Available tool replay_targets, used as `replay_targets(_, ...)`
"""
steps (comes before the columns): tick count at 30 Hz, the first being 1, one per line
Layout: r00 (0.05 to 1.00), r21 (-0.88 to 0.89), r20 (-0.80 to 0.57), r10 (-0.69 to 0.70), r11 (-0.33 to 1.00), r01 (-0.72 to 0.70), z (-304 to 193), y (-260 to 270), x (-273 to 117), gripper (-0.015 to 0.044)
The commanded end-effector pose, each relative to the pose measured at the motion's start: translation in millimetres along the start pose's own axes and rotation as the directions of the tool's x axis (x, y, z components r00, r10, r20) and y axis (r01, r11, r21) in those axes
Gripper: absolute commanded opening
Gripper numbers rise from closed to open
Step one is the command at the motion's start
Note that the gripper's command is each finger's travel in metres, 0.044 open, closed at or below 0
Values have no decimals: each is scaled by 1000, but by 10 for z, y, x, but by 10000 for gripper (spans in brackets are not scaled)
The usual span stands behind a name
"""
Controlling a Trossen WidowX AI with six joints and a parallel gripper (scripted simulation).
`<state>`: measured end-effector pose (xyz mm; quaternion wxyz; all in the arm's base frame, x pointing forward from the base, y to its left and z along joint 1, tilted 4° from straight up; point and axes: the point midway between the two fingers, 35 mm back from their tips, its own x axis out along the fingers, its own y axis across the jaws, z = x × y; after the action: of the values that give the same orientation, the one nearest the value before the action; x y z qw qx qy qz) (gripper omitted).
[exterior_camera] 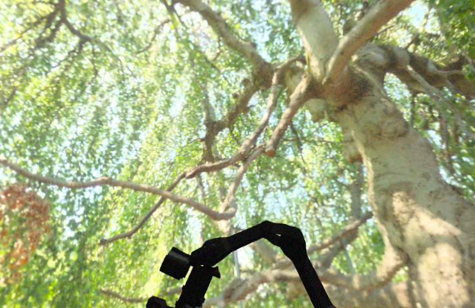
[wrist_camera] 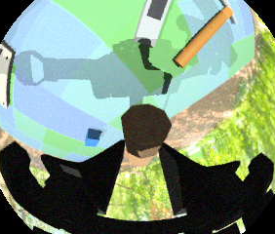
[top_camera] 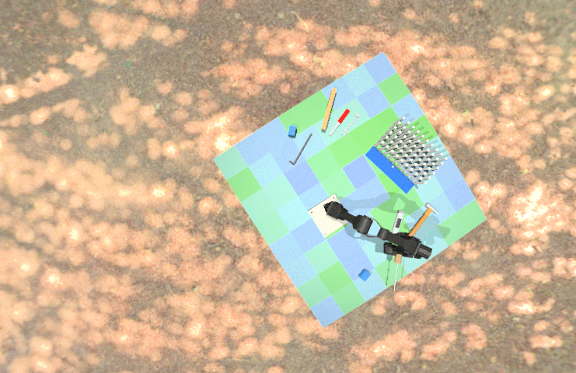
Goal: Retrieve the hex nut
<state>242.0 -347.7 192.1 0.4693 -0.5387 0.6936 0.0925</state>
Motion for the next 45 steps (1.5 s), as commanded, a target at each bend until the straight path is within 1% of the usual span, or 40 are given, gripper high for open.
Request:
replay_targets(1, 1000, -7, -6, 2, 1000, -2, 12, 10, 36, 0)
replay_targets(45, 1000, -7, -6, 2, 1000, -2, 222, 100, 367, 0)
